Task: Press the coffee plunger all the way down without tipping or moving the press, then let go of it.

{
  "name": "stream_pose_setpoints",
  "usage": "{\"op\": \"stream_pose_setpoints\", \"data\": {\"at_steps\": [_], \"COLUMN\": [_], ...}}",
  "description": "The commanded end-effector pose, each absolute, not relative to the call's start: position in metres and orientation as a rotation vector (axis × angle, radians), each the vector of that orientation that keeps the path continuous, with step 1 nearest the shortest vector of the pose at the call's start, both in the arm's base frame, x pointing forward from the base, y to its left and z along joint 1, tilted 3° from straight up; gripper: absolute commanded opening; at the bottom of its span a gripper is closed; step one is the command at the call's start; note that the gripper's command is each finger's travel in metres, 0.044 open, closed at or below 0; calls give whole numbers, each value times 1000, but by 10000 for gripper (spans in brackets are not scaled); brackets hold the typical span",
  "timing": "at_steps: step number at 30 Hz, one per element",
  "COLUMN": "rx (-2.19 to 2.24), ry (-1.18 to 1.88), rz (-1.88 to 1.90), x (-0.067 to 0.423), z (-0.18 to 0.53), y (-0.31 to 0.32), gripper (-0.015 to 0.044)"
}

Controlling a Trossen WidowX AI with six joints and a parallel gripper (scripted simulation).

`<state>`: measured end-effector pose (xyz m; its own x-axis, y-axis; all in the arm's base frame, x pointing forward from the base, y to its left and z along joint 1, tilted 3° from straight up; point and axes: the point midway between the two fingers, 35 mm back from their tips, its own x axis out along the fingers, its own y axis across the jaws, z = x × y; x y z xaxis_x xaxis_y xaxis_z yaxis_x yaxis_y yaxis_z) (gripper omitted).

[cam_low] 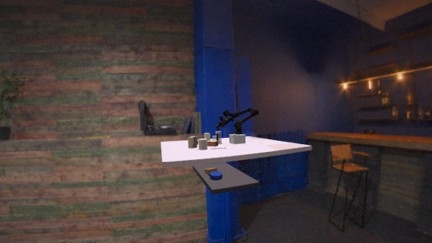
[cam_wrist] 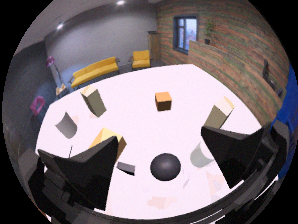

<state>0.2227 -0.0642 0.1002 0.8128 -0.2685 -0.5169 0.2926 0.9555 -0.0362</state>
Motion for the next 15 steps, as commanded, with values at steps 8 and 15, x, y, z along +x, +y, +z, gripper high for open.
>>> {"op": "stream_pose_setpoints", "data": {"at_steps": [8,15], "rx": [44,44], "ry": [535,535], "rz": [-303,-303], "x": [201,201], "z": [167,167], "y": [-56,-56], "gripper": [440,440]}}
